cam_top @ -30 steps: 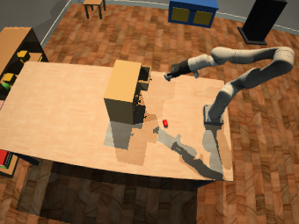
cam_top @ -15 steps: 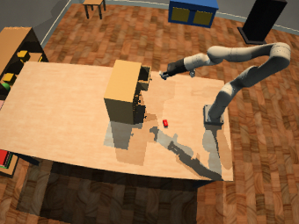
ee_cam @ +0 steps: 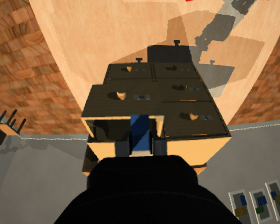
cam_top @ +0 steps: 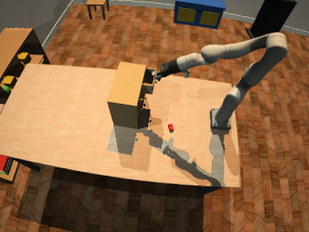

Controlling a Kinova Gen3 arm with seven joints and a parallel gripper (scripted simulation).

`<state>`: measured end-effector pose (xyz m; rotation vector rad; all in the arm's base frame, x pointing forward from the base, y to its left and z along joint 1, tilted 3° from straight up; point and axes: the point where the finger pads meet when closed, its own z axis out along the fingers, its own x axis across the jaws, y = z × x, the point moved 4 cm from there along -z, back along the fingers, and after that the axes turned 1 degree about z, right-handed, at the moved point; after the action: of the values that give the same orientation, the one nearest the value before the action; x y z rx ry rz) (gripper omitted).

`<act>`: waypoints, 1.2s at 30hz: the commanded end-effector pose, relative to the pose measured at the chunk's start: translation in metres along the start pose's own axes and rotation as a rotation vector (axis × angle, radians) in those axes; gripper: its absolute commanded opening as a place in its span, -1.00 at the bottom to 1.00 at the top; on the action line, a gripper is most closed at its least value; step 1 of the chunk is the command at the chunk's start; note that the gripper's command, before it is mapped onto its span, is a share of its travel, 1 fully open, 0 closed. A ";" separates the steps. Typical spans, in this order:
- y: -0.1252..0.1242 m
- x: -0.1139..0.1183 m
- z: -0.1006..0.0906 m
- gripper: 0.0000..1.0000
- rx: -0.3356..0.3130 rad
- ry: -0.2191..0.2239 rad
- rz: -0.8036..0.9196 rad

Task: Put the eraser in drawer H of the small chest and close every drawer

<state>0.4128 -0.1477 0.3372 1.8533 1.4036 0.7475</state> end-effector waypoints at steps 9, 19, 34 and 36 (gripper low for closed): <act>0.014 0.000 0.027 -0.09 0.017 0.009 0.009; 0.022 0.000 0.037 -0.09 0.017 0.009 0.009; 0.025 0.000 0.041 -0.09 0.017 0.009 0.009; 0.025 0.000 0.041 -0.09 0.017 0.009 0.009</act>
<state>0.4587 -0.1603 0.3319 1.8743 1.4103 0.7504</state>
